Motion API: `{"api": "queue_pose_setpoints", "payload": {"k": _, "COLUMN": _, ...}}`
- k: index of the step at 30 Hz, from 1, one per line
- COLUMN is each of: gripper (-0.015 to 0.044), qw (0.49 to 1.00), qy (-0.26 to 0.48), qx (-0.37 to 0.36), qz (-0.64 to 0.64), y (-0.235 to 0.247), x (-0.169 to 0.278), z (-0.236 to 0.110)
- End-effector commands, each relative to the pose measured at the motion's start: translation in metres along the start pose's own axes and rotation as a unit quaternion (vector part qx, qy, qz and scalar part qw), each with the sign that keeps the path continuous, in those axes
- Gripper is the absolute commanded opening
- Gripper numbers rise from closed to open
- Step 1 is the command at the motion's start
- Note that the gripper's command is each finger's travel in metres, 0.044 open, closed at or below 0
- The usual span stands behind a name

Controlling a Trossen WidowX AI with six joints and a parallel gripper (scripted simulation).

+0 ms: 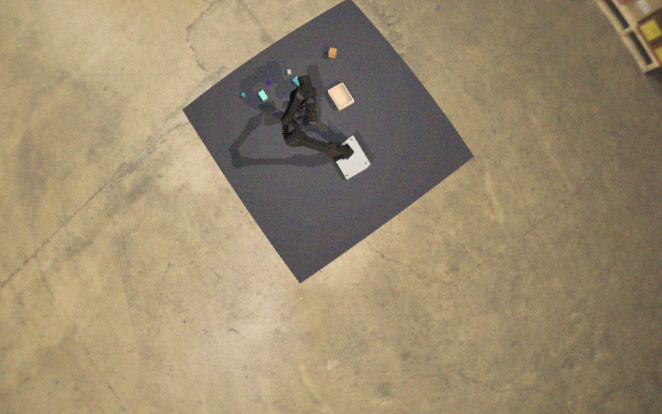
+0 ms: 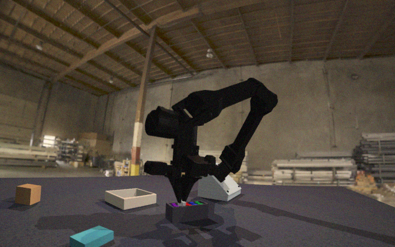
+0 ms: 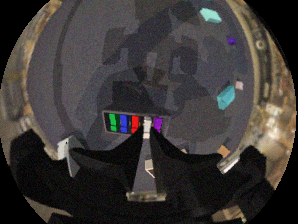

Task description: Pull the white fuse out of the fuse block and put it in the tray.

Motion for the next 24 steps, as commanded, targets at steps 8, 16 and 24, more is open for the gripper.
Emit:
{"api": "queue_pose_setpoints", "payload": {"k": 8, "gripper": 0.0000, "qw": 1.000, "qy": 0.001, "qx": 0.000, "qz": -0.003, "y": 0.000, "x": 0.000, "z": -0.006}}
{"api": "queue_pose_setpoints", "payload": {"k": 16, "gripper": 0.0000, "qw": 1.000, "qy": 0.001, "qx": 0.000, "qz": -0.003, "y": 0.000, "x": 0.000, "z": -0.010}}
{"api": "queue_pose_setpoints", "payload": {"k": 24, "gripper": 0.0000, "qw": 1.000, "qy": 0.001, "qx": 0.000, "qz": -0.002, "y": 0.000, "x": 0.000, "z": -0.014}}
Point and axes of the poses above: the point midway between the two fingers, 35 mm back from their tips, its own z axis out along the fingers, its own y axis across the jaws, x = y × z, the point moved 7 cm from there along -z, back along the fingers, and after that the axes turned 13 degrees about -z, right-handed, at the moved point
